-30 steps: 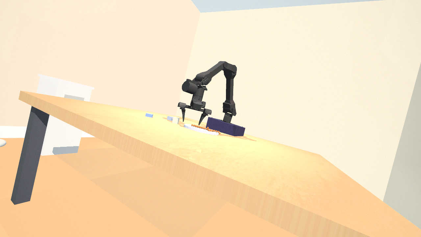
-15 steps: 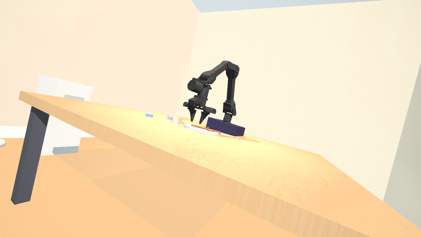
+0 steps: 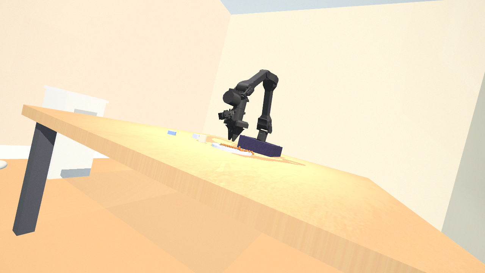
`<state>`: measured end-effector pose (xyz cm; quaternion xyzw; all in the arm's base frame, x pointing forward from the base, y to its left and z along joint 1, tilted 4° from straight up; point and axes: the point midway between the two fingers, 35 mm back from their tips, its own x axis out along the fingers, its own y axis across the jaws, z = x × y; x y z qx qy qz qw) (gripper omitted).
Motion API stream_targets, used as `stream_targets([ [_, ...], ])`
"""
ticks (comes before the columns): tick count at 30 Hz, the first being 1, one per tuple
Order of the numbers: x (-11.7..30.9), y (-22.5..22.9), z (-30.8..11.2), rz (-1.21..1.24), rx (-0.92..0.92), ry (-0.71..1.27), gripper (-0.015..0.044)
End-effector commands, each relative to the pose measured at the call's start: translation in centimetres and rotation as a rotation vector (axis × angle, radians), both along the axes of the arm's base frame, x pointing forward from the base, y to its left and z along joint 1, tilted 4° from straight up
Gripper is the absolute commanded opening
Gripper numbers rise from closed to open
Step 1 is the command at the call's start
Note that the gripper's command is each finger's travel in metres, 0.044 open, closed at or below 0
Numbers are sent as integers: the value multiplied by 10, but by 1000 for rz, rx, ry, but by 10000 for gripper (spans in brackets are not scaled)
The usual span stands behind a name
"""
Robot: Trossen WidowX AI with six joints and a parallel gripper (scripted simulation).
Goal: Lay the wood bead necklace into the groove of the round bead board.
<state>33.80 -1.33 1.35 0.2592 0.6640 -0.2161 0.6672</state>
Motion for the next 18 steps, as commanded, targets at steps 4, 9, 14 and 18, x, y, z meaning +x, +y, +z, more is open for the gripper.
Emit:
stream_targets([
  [4,-7,15,9,-418,18,24,250],
  [9,-7,15,9,-418,18,24,250],
  [14,-7,15,7,-418,18,24,250],
  [18,-7,16,-7,-418,18,24,250],
])
